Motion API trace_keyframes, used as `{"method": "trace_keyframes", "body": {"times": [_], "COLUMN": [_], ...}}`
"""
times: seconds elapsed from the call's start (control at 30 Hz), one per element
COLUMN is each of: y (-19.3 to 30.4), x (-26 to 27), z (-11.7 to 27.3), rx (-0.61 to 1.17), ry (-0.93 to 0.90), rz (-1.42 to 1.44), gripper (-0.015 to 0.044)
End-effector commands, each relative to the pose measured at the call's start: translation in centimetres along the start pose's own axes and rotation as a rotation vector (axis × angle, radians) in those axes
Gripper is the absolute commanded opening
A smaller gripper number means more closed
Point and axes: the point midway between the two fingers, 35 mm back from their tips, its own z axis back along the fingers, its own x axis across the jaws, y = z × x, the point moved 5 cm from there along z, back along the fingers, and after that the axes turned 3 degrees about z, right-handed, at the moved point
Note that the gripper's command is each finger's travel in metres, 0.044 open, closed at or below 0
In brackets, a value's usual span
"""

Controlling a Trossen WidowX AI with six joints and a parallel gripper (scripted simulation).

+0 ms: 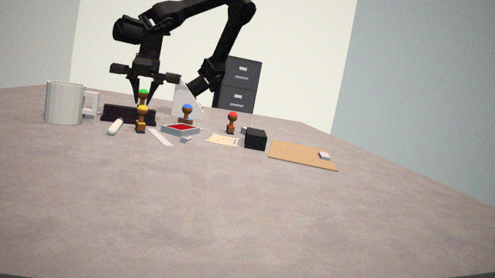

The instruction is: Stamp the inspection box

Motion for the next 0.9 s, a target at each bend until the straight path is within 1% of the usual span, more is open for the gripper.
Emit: {"method": "trace_keyframes", "body": {"times": [0.0,0.87], "y": [0.0,0.0], "x": [0.0,0.0], "z": [0.3,1.6], "rx": [0.003,0.003], "ry": [0.005,0.008], "rz": [0.006,0.006], "gripper": [0.0000,0.0000]}}
